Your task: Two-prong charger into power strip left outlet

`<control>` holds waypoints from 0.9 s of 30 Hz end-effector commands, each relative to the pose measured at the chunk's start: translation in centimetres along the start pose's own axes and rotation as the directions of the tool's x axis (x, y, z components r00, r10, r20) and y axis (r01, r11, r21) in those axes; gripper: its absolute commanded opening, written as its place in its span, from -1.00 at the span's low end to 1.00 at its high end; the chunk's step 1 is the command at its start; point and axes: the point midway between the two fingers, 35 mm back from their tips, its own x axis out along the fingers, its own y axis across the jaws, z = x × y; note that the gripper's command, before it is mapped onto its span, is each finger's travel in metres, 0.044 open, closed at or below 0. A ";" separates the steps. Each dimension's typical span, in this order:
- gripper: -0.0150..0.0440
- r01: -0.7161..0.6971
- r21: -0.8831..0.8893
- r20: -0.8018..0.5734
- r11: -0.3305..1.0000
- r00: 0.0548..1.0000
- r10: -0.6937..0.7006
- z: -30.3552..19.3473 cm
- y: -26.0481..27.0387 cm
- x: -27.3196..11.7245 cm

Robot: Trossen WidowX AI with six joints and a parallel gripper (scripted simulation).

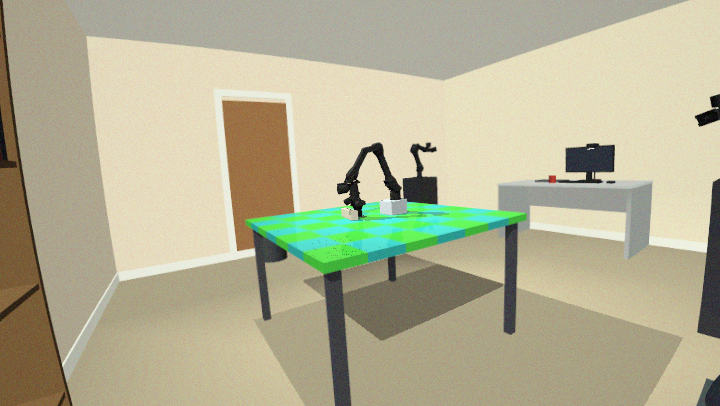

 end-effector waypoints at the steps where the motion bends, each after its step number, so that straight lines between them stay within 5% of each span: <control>1: -0.49 -0.004 -0.001 0.045 1.000 0.999 0.004 1.4 0.1 -0.3; 27: -0.49 -0.004 -0.001 0.045 1.000 0.999 0.004 1.0 0.1 -0.4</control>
